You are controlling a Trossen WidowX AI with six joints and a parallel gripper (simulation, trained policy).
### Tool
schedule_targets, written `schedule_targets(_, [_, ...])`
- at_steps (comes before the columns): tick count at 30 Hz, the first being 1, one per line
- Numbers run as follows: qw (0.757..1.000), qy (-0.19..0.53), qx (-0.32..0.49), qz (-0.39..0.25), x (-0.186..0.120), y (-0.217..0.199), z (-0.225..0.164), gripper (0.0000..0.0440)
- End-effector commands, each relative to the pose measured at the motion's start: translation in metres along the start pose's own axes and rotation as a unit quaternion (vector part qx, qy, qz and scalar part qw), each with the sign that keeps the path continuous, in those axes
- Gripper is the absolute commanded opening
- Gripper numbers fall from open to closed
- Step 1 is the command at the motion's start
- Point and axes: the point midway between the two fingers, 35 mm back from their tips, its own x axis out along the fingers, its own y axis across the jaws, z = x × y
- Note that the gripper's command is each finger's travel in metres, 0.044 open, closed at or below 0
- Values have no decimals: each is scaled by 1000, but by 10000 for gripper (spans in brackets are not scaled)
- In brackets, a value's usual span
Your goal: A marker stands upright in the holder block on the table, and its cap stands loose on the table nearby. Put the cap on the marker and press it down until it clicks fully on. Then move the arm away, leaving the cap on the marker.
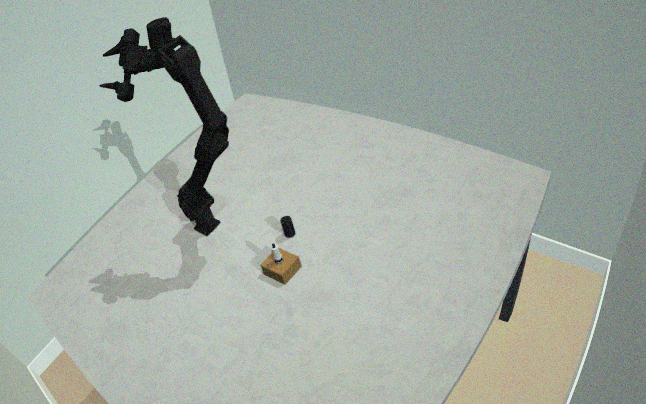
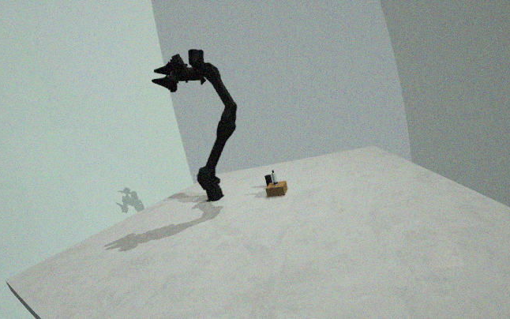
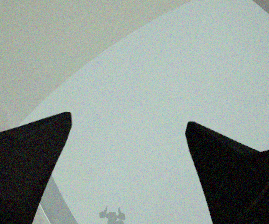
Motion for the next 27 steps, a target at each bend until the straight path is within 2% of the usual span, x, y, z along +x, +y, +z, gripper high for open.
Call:
schedule_targets(1, [1000, -1, 1, 4, 1, 1, -1, 374])
schedule_targets(6, [999, -10, 6, 30, 7, 5, -5, 247])
schedule_targets(8, [999, -14, 7, 41, 9, 8, -6, 210])
schedule_targets(27, [987, -51, 6, 150, 33, 36, -15, 247])
